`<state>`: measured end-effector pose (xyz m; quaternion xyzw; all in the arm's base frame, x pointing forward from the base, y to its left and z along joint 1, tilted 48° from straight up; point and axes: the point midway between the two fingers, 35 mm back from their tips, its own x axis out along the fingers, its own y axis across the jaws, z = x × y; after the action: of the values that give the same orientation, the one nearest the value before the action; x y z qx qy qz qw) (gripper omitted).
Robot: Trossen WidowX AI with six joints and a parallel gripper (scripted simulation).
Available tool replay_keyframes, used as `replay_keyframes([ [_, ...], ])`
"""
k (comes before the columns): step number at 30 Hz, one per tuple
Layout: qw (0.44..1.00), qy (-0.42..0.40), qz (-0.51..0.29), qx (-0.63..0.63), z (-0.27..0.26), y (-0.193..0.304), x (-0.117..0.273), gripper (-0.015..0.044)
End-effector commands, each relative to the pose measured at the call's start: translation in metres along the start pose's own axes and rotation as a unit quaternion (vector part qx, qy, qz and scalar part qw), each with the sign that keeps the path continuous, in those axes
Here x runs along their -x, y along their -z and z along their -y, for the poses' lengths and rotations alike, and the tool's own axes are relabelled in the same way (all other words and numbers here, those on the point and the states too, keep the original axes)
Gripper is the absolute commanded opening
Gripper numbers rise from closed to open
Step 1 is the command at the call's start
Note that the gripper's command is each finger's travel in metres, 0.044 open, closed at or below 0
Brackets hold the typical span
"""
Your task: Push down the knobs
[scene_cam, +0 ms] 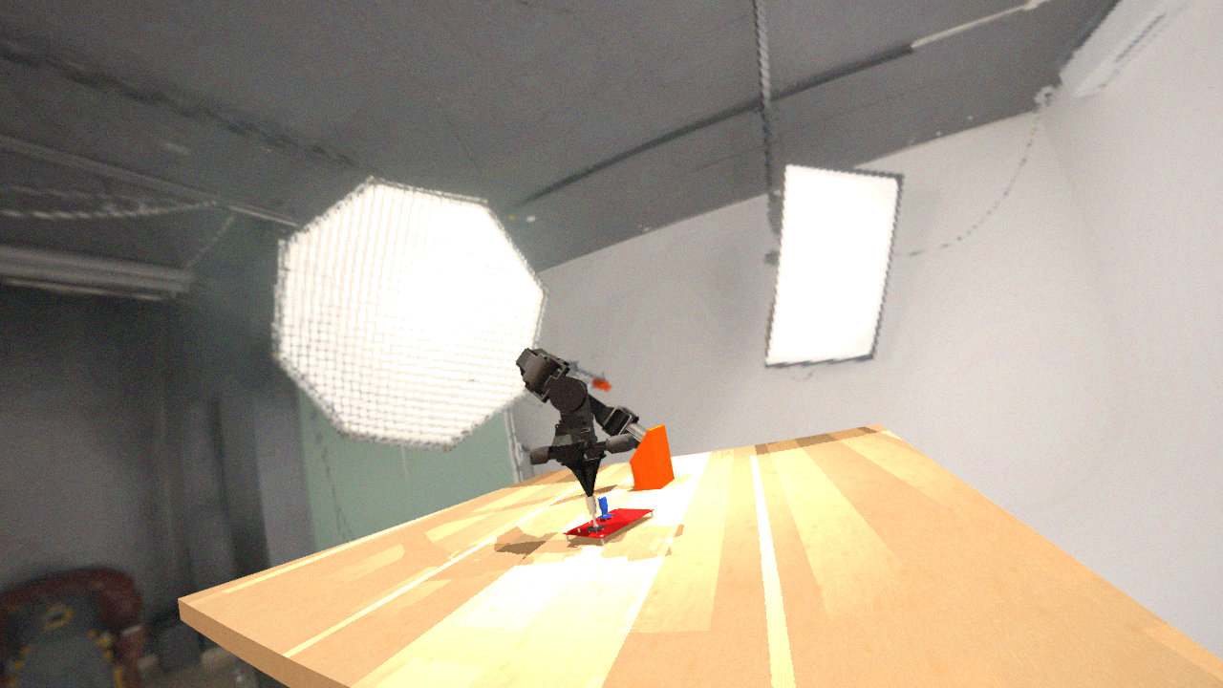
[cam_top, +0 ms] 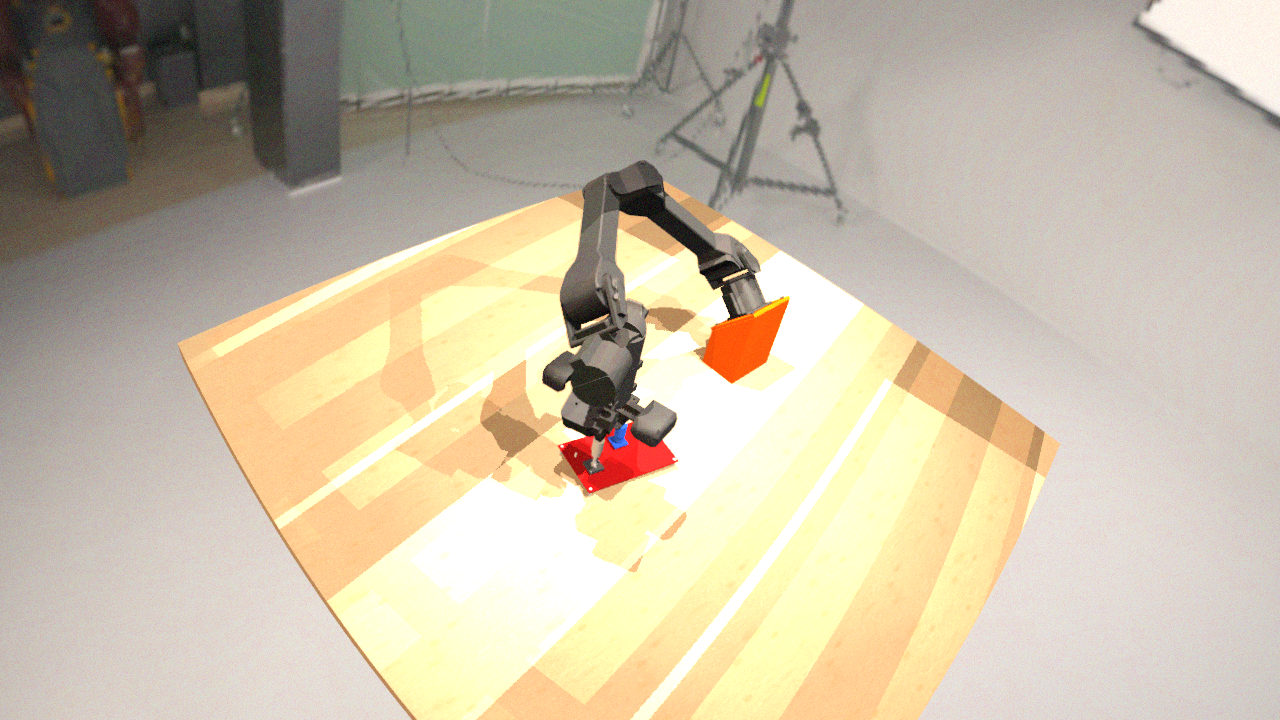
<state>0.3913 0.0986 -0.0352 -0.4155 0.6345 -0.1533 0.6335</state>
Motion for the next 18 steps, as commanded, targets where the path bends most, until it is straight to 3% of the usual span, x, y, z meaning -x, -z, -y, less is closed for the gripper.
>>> replay_keyframes([
  [1,1.0,0.0,-0.005,-0.007,0.0024,-0.0011,-0.014,0.0],
  [18,1.0,0.0,-0.005,-0.007,0.0025,-0.0009,-0.023,0.0],
])
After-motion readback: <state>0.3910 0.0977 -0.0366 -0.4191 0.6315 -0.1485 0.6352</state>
